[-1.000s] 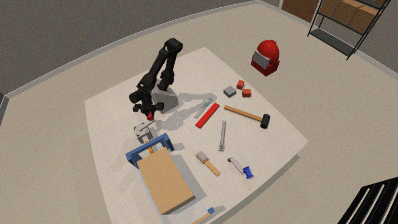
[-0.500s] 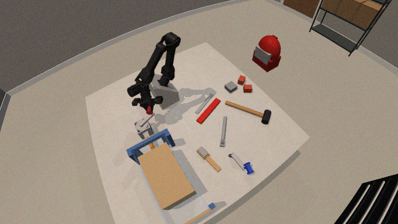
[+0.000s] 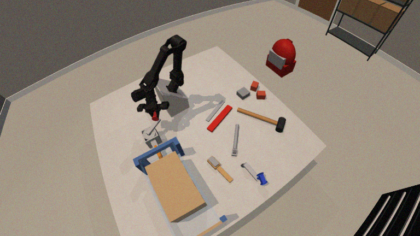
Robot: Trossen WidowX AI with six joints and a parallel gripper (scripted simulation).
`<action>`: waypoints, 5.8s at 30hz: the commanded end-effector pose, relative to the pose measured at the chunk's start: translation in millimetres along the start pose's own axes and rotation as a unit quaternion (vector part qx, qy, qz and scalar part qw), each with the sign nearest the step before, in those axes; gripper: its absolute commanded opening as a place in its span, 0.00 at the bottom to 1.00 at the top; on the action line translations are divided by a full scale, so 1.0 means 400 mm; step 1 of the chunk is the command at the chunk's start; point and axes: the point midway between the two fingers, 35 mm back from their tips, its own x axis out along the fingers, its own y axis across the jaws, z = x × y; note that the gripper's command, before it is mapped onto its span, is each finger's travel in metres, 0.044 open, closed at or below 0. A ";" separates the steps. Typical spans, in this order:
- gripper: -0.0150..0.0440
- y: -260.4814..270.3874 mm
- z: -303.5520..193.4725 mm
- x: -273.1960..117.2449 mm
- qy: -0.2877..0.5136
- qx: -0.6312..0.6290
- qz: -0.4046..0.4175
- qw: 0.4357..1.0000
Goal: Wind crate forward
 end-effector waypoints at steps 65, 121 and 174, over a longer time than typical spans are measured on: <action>0.25 -0.266 0.004 -0.007 0.012 0.009 -0.024 1.000; 0.25 -0.377 0.179 0.070 0.009 0.007 -0.025 1.000; 0.25 -0.315 0.345 0.151 0.007 0.005 -0.023 1.000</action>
